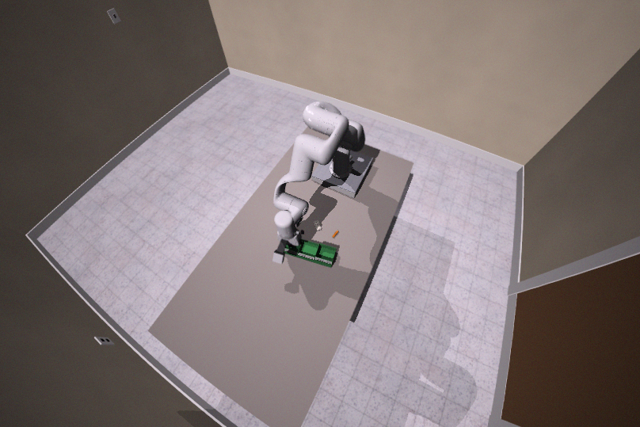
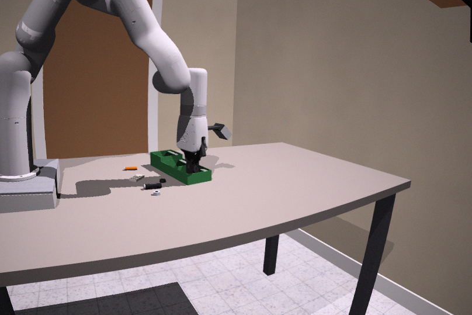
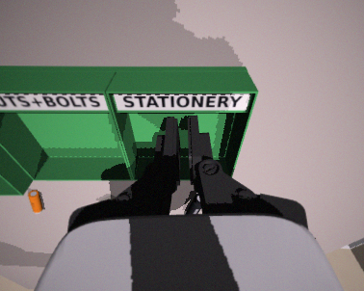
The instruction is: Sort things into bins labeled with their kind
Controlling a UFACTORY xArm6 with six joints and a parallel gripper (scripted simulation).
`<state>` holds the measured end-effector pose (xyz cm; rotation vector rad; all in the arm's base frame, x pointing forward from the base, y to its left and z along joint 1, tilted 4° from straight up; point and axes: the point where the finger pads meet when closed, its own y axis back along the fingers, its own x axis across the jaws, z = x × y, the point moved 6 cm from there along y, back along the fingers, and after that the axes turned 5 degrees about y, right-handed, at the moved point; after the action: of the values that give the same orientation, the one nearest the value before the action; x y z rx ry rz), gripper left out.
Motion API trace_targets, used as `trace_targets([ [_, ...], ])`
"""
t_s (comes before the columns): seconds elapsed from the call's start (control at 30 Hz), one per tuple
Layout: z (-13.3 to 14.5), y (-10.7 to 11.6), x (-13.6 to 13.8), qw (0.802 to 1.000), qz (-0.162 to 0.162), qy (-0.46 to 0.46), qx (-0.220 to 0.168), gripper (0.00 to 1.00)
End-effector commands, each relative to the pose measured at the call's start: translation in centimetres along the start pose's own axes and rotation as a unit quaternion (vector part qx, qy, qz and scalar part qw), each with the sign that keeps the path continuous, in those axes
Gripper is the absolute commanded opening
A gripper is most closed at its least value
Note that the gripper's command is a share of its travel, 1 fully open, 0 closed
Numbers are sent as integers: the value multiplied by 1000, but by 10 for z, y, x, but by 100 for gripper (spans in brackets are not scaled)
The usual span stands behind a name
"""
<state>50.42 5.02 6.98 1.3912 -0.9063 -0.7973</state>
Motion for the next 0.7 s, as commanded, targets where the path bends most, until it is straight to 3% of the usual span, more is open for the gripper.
trace_targets([
  [0.0, -1, 7, 1, 1000, 1, 0, 2, 7],
  [0.67, -1, 35, 1, 1000, 1, 0, 2, 7],
])
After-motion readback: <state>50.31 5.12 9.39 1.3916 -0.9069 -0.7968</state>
